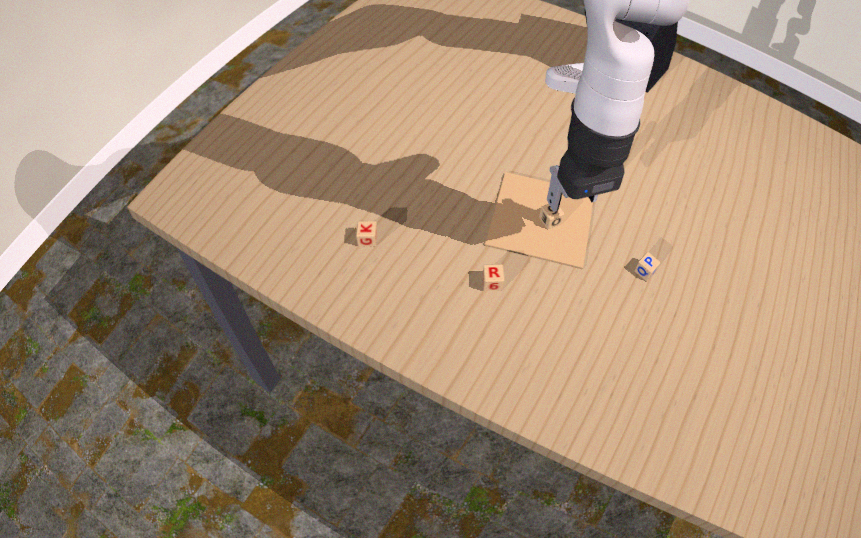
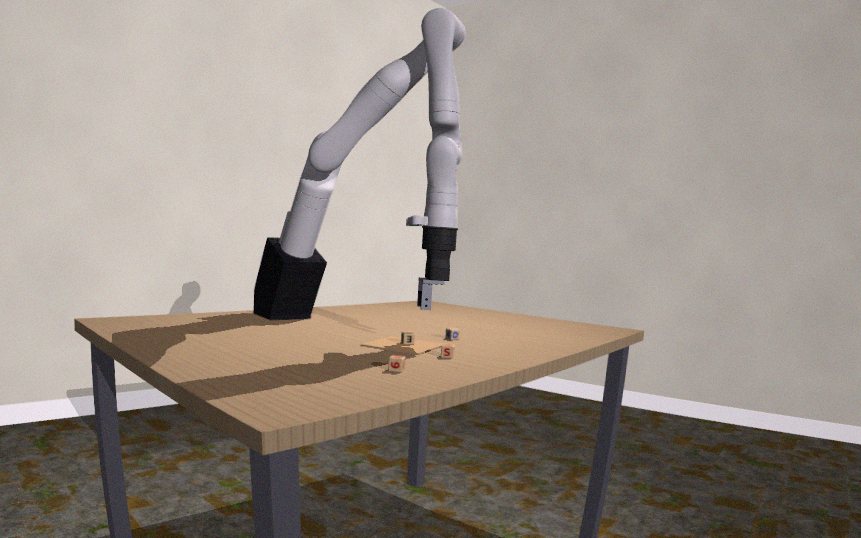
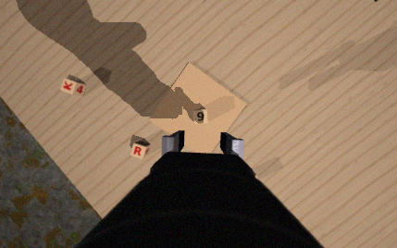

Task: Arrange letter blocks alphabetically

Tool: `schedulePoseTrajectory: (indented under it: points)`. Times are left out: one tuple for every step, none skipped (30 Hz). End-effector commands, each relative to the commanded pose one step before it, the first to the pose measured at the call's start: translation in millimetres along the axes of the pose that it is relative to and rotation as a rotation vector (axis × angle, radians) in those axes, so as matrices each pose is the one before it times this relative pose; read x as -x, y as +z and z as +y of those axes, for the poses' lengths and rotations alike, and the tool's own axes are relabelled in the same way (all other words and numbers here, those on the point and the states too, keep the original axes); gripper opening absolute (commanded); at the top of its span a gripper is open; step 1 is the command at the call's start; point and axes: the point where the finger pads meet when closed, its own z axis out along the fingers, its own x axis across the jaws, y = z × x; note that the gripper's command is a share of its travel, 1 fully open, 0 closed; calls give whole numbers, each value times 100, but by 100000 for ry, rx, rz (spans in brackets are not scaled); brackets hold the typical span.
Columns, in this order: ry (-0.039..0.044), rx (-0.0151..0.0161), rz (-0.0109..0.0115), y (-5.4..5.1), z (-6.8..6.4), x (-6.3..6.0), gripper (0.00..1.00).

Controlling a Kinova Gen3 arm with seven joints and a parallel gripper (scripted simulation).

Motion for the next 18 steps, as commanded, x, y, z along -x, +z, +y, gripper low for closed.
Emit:
schedulePoseTrajectory:
  points:
    - [76,483,-133,-135,-47,452,100]
    - [103,-49,-85,-2,-33,54,100]
    - [-85,-57,18,17,-5,-27,100]
    - [-185,15,47,4,37,-61,100]
    - [-112,16,29,1,25,-37,100]
    - [-53,9,13,0,12,-17,100]
    - [-18,3,1,0,4,-5,100]
    - [-2,-1,-4,0,0,1,100]
    - [2,-2,-4,0,-1,2,100]
    - [0,0,-1,0,0,0,100]
    - [-2,0,0,0,0,-1,100]
    - [-1,0,0,0,0,0,100]
    - [-1,0,0,0,0,0,100]
    - [0,0,0,0,0,0,100]
    - [0,0,0,0,0,0,100]
    - [0,0,0,0,0,0,100]
    - [0,0,0,0,0,0,100]
    - [0,0,0,0,0,0,100]
